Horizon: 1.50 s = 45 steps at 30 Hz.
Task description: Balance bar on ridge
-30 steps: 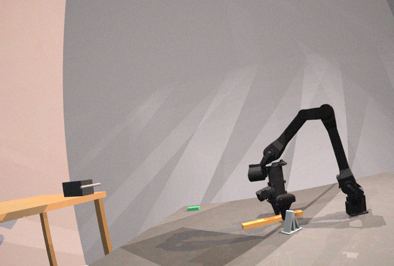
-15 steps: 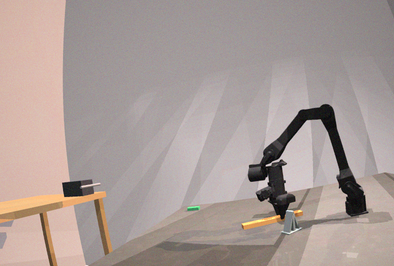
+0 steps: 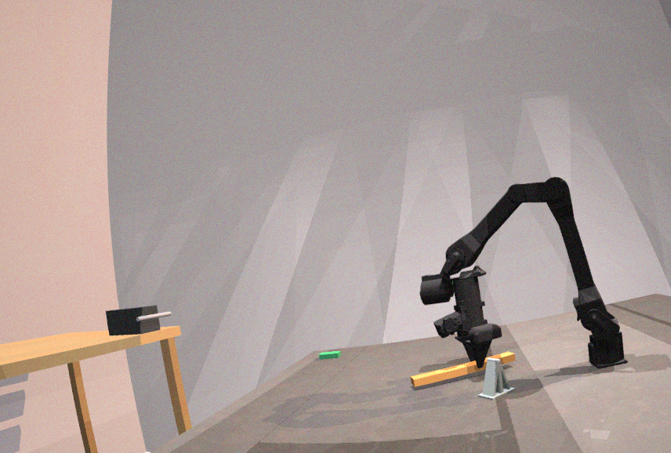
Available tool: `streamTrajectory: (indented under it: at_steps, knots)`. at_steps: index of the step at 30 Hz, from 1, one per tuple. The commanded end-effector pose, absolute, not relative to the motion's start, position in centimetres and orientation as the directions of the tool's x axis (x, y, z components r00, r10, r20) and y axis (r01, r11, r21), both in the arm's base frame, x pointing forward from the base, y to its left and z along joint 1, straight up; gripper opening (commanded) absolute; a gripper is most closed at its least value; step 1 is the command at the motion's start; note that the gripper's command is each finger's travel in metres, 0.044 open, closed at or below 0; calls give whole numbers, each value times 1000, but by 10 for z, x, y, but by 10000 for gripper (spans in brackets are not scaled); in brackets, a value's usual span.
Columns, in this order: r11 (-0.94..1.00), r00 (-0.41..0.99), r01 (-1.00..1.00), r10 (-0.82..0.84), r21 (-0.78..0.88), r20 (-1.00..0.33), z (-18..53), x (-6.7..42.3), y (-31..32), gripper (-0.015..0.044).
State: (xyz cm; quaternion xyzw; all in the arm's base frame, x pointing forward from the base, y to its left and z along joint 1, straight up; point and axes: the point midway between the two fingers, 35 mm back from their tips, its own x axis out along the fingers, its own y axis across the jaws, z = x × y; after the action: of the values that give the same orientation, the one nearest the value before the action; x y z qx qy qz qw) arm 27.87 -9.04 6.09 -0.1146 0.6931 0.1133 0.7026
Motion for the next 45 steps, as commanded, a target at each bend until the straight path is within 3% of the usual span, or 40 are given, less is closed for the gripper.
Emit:
streamTrajectory:
  at_steps: [1,45]
  knots:
    - [948,25,-317,-5,-13,-1000,74,282,-92,0]
    - [937,25,-350,-7,-15,-1000,168,273,-72,0]
